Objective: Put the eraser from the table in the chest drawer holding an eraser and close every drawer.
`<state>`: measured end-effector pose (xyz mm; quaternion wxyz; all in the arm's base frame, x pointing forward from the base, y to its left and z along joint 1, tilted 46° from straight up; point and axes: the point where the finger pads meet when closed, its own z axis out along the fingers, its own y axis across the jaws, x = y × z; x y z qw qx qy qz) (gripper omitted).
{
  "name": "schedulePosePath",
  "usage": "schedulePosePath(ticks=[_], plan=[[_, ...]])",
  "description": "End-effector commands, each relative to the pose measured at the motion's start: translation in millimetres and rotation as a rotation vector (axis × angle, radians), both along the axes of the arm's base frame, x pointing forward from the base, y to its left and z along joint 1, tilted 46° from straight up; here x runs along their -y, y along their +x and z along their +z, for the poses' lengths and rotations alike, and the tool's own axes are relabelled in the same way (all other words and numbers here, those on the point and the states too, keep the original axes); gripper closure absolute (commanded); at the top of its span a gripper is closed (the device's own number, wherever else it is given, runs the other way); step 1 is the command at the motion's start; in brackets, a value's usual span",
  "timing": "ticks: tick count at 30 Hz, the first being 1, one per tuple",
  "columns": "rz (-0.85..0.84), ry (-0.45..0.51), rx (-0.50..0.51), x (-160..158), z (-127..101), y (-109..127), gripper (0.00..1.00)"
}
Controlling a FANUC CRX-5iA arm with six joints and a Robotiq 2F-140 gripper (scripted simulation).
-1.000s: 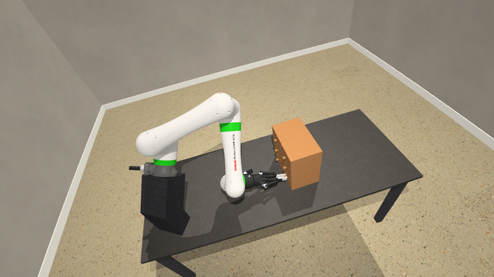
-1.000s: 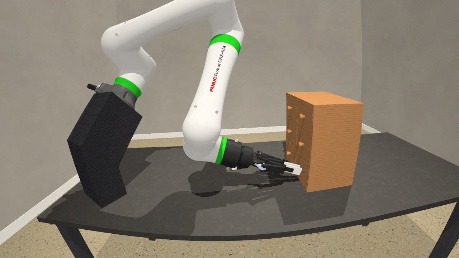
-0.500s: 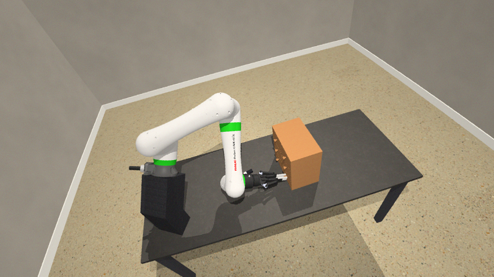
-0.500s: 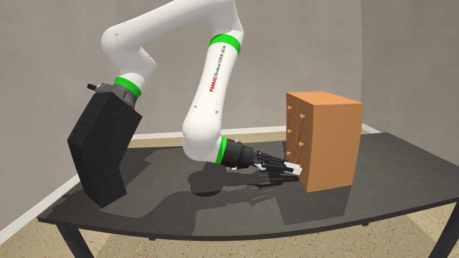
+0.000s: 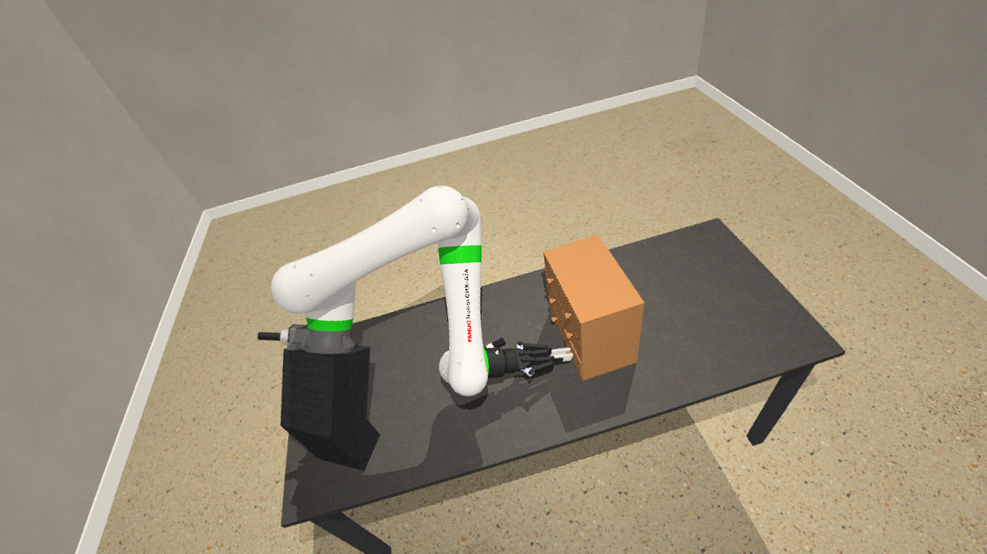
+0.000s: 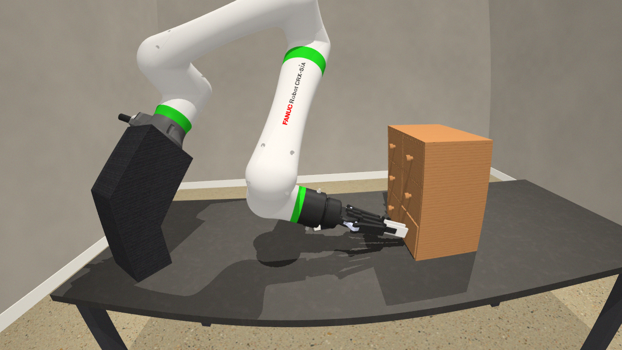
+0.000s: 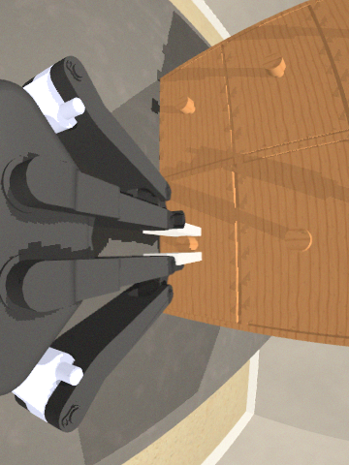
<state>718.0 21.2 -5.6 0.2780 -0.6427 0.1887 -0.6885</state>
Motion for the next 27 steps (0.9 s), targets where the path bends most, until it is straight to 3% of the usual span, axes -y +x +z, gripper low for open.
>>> schedulePosePath(ticks=[1, 27], plan=[[0.0, 0.0, 0.0, 0.0, -0.5, -1.2, 0.92], [0.0, 0.0, 0.0, -3.5, -10.9, -27.6, 0.92]])
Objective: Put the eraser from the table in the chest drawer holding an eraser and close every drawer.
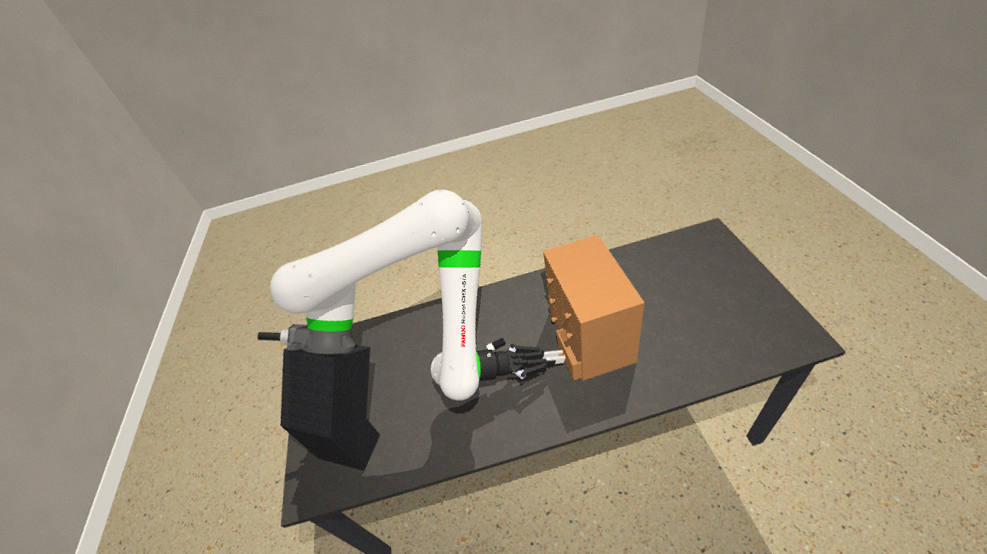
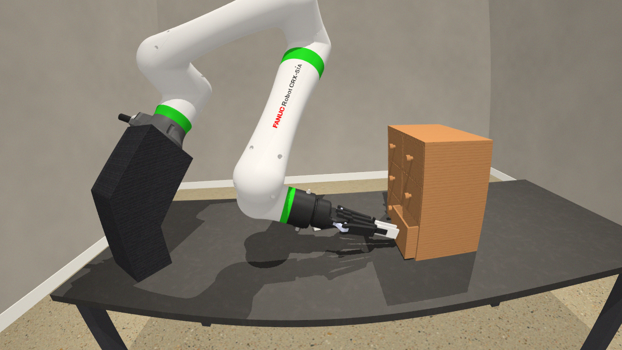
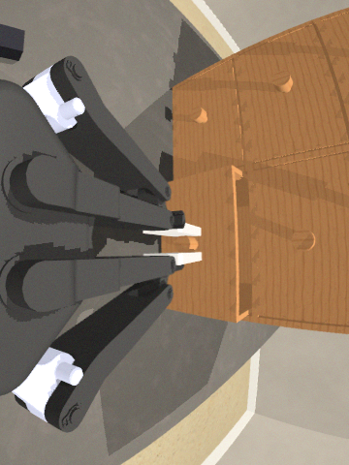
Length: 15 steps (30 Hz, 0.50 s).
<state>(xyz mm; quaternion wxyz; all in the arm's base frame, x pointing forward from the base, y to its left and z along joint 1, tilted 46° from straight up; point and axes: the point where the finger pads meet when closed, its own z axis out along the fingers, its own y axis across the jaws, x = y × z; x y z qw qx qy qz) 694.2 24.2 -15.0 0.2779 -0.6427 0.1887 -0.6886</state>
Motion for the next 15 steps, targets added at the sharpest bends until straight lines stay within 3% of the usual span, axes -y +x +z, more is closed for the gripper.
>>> schedulePosePath(ticks=[1, 15], plan=[[0.0, 0.0, 0.0, -0.6, -2.0, -5.2, 0.92], [0.0, 0.0, 0.0, -2.7, -8.2, -20.9, 0.92]])
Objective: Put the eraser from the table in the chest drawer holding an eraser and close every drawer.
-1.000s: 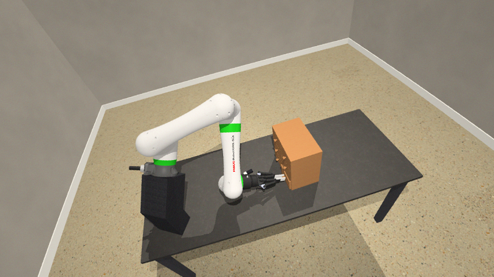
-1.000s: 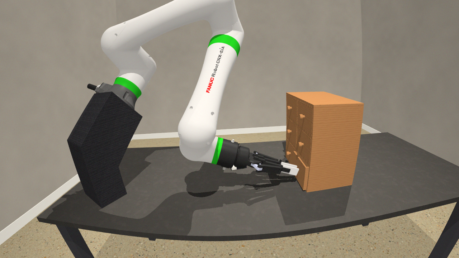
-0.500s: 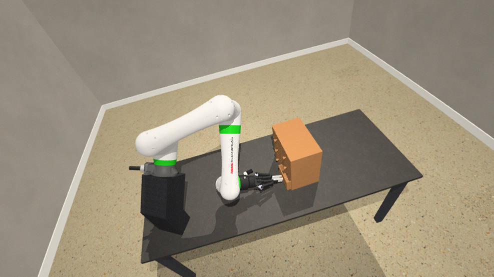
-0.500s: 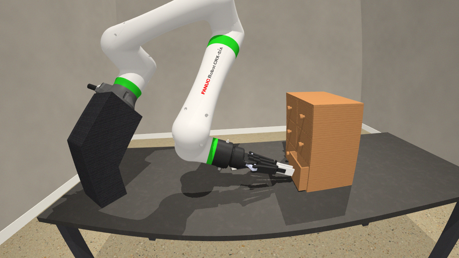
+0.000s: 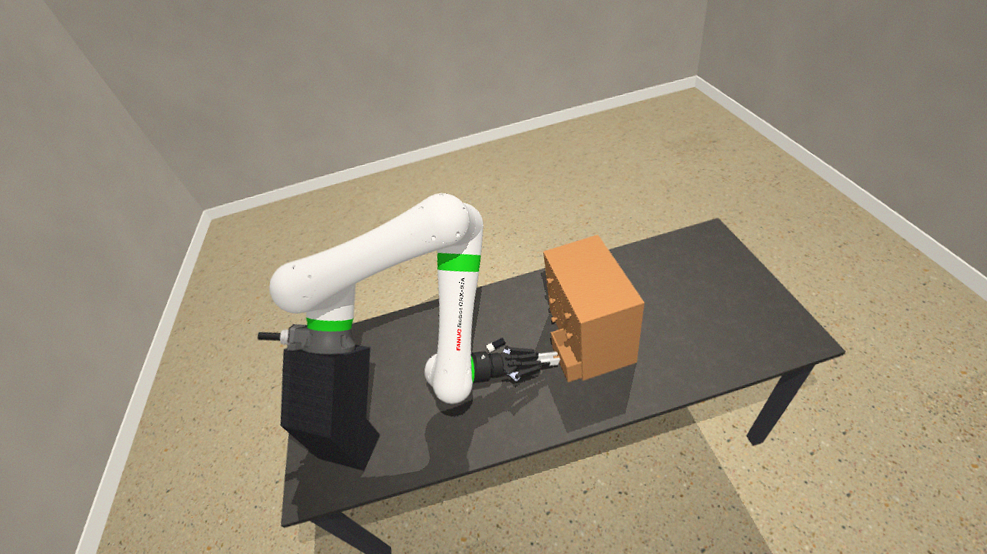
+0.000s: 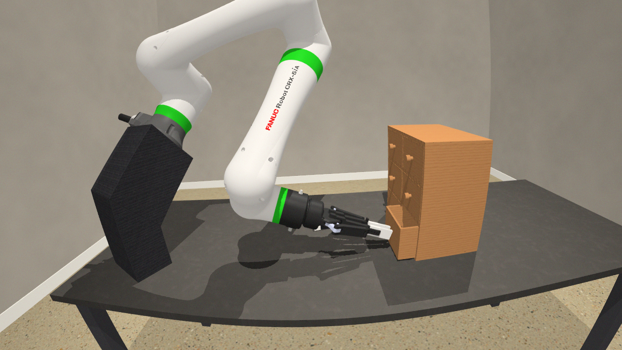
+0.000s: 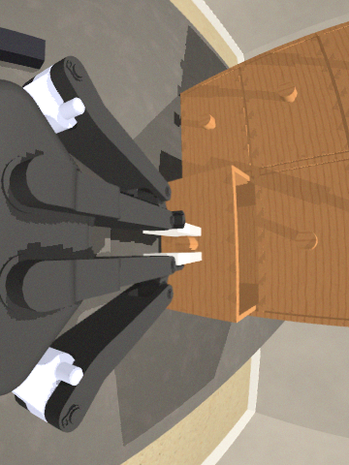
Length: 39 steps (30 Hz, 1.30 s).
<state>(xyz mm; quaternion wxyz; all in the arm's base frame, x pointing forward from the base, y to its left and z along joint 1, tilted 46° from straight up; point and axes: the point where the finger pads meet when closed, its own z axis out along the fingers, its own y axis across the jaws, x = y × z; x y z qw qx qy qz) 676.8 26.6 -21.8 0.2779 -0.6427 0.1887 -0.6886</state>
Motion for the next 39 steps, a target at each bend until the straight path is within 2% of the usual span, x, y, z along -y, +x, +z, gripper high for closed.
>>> schedulePosePath(ticks=[1, 20, 39], plan=[[0.0, 0.0, 0.0, -0.5, -1.8, -4.6, 0.92], [0.0, 0.0, 0.0, -2.3, -7.0, -17.9, 0.92], [0.0, 0.0, 0.0, -2.5, -7.8, -19.9, 0.92]])
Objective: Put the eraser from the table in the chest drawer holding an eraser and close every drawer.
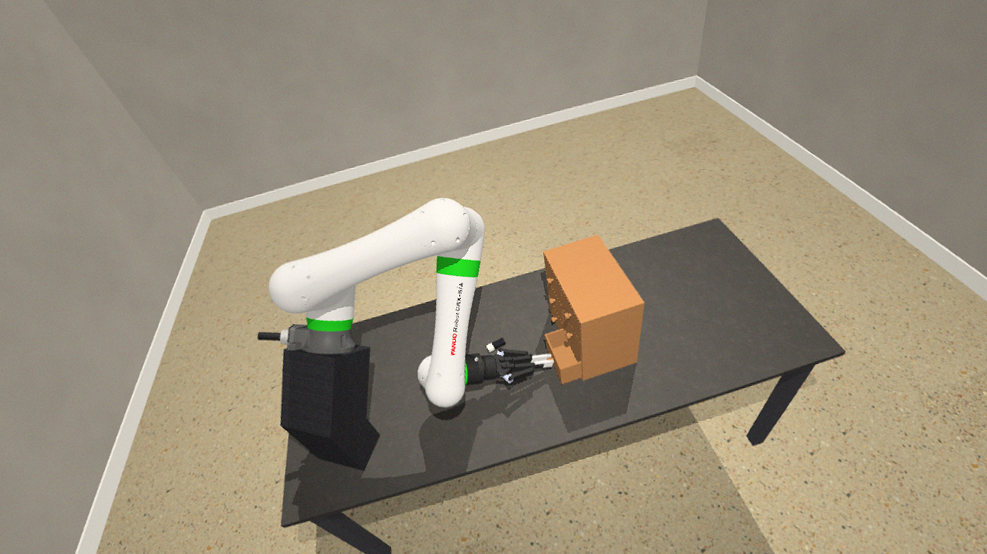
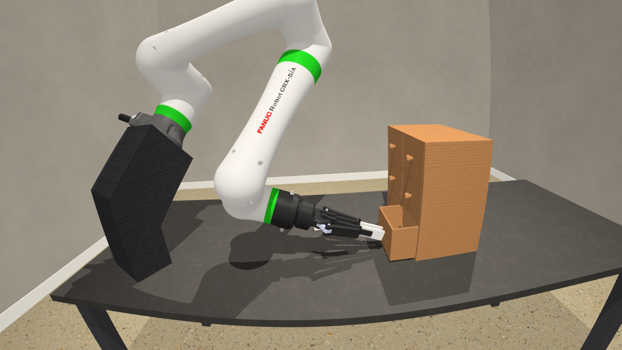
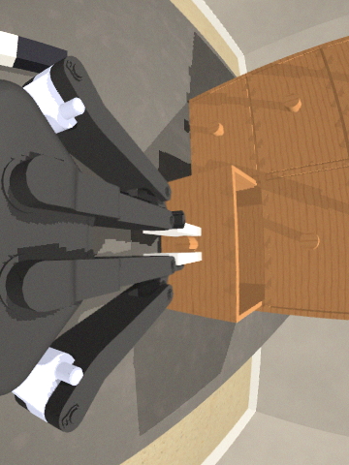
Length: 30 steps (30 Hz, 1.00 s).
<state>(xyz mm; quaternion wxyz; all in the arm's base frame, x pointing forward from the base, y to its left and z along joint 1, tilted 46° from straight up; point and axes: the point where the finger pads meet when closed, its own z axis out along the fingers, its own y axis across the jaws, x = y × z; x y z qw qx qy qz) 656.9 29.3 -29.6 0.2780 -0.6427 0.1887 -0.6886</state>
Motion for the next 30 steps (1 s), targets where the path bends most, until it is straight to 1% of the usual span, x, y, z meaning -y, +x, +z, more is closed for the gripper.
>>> schedulePosePath(ticks=[1, 8, 9, 12, 17, 26, 30], plan=[[0.0, 0.0, 0.0, 0.2, -0.1, -0.1, 0.92], [0.0, 0.0, 0.0, 0.2, -0.1, -0.1, 0.92], [0.0, 0.0, 0.0, 0.2, -0.1, -0.1, 0.9], [0.0, 0.0, 0.0, 0.2, -0.1, -0.1, 0.87], [0.0, 0.0, 0.0, 0.2, -0.1, -0.1, 0.8], [0.0, 0.0, 0.0, 0.1, -0.3, -0.7, 0.8], [0.0, 0.0, 0.0, -1.3, -4.3, -10.8, 0.8]])
